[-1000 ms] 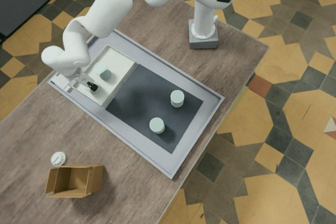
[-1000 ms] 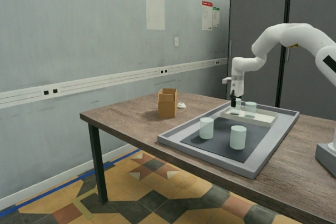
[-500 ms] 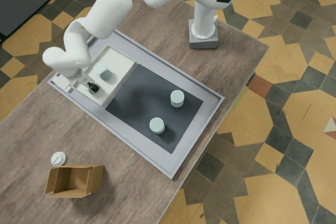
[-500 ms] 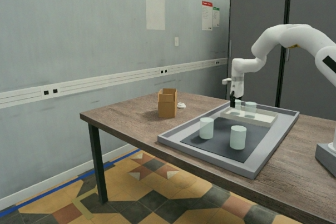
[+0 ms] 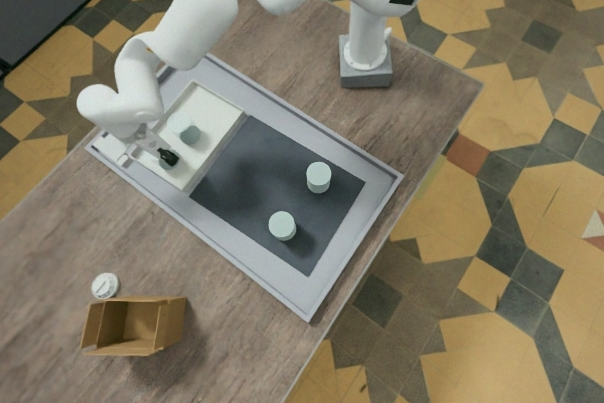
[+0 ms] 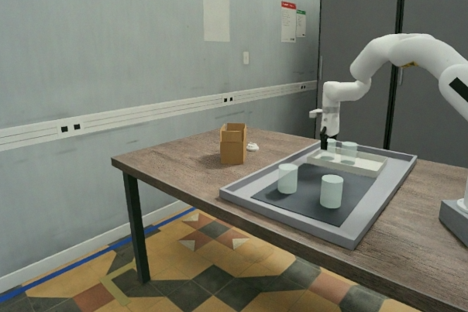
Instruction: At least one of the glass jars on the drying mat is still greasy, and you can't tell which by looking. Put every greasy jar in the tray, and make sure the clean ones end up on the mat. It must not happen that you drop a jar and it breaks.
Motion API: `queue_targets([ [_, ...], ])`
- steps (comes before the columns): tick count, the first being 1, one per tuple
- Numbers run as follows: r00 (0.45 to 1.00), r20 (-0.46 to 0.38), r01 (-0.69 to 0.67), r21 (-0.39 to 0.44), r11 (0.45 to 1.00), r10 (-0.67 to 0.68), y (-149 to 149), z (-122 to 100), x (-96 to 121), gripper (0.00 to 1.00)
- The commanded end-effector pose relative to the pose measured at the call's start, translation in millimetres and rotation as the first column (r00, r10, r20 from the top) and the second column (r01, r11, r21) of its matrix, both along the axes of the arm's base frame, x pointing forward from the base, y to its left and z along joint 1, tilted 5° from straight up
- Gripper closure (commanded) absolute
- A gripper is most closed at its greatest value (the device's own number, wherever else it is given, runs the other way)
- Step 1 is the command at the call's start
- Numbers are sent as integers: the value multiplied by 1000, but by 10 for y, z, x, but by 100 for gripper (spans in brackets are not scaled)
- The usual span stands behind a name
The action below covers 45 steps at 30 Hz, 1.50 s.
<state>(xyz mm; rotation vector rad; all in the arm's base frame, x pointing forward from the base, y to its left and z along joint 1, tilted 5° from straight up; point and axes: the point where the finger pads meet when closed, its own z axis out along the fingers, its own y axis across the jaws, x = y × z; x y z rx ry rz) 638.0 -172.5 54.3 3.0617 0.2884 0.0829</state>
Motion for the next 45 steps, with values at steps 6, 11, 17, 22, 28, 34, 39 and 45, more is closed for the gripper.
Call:
queue_targets([
  [6, 1000, 5, 0, -1, 1000, 0, 4, 141, 6, 0],
  [11, 1000, 5, 0, -1, 1000, 0, 11, 257, -1, 0],
  [17, 1000, 5, 0, -1, 1000, 0, 25, 489, -16, 0],
  [22, 1000, 5, 0, -1, 1000, 0, 37, 682, -29, 0],
  [28, 1000, 5, 0, -1, 1000, 0, 46, 837, -39, 0],
  [34, 1000, 5, 0, -1, 1000, 0, 58, 1031, -51, 0],
  [39, 1000, 5, 0, -1, 1000, 0, 58, 1031, -51, 0],
  [45, 1000, 5, 0, -1, 1000, 0, 58, 1031, -51, 0],
])
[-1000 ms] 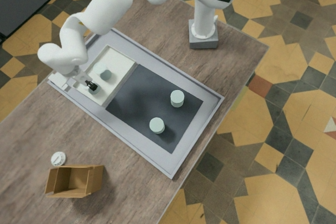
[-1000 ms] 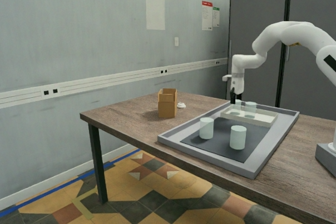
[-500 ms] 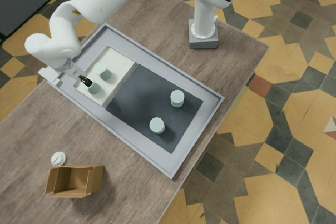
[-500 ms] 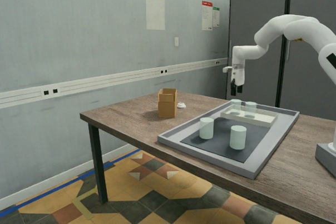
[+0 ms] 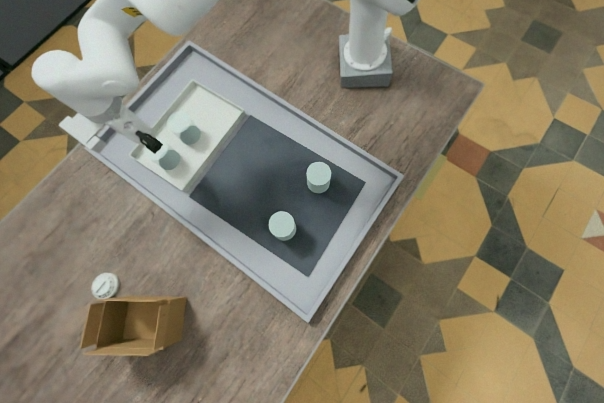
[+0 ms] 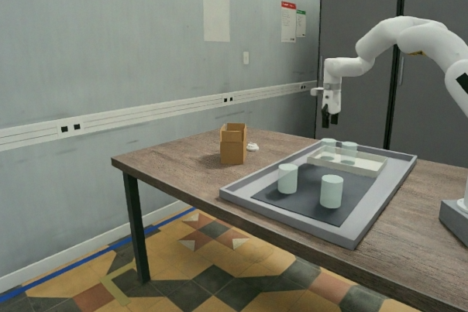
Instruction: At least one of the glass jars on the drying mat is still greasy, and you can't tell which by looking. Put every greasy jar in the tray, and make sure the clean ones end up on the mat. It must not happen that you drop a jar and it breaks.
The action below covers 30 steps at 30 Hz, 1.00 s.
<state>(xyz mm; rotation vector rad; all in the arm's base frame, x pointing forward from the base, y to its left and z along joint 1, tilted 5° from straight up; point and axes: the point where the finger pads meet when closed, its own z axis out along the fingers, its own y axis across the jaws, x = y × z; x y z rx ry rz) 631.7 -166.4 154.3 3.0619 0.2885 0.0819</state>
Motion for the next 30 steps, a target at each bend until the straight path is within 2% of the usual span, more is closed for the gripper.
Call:
queue_targets([
  [1, 1000, 5, 0, -1, 1000, 0, -3, 31, 12, 0],
  [4, 1000, 5, 0, -1, 1000, 0, -3, 31, 12, 0],
  [14, 1000, 5, 0, -1, 1000, 0, 655, -41, -482, 0],
  [16, 1000, 5, 0, -1, 1000, 0, 655, -41, -482, 0],
  [30, 1000, 5, 0, -1, 1000, 0, 1576, -142, -1173, 0],
])
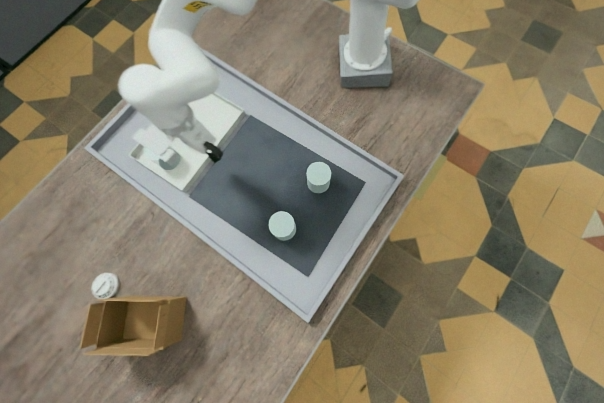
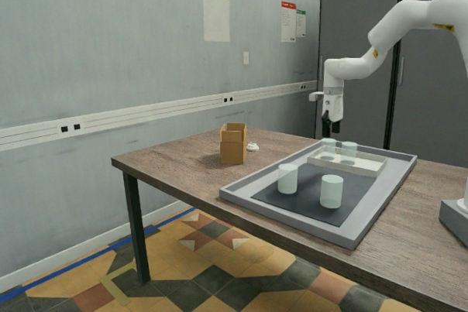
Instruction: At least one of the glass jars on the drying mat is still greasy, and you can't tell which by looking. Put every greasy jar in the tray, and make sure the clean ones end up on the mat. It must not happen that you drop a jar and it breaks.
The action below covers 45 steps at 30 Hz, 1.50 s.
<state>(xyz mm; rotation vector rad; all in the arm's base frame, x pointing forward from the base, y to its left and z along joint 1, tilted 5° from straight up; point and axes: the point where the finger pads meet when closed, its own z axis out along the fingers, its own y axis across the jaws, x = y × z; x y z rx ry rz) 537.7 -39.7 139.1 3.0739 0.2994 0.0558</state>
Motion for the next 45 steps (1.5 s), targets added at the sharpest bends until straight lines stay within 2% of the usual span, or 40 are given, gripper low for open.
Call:
queue_targets([
  [1, 1000, 24, 6, -12, 1000, -6, 375, 2, -283, 0],
  [3, 1000, 24, 6, -12, 1000, -6, 375, 2, -283, 0],
  [18, 1000, 24, 6, -12, 1000, -6, 1362, -106, -1024, 0],
  [20, 1000, 24, 6, -12, 1000, -6, 1362, -106, -1024, 0],
  [34, 1000, 24, 6, -12, 1000, -6, 2283, -208, -1715, 0],
  [38, 1000, 24, 6, -12, 1000, -6, 2283, -208, -1715, 0],
  [45, 1000, 24, 6, -12, 1000, -6, 2257, -634, -1687, 0],
])
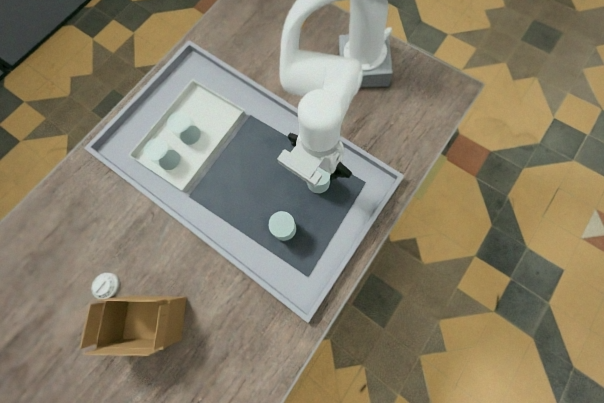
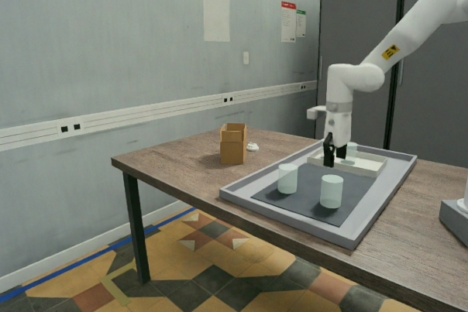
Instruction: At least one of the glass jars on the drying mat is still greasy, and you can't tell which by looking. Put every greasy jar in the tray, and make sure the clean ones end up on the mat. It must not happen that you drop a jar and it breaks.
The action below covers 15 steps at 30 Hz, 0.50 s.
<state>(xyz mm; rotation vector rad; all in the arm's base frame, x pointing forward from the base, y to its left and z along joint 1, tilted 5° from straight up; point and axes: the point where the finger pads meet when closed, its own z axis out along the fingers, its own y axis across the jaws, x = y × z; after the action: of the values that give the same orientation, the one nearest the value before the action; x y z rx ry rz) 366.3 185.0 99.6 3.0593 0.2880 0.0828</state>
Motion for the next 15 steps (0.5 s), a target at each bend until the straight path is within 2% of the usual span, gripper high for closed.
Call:
queue_targets([
  [1, 1000, 5, 0, 1, 1000, 0, 5, -299, 31, 0],
  [2, 1000, 5, 0, 1, 1000, 0, 2, -360, 35, 0],
  [15, 1000, 5, 0, 1, 1000, 0, 2, -360, 35, 0],
])
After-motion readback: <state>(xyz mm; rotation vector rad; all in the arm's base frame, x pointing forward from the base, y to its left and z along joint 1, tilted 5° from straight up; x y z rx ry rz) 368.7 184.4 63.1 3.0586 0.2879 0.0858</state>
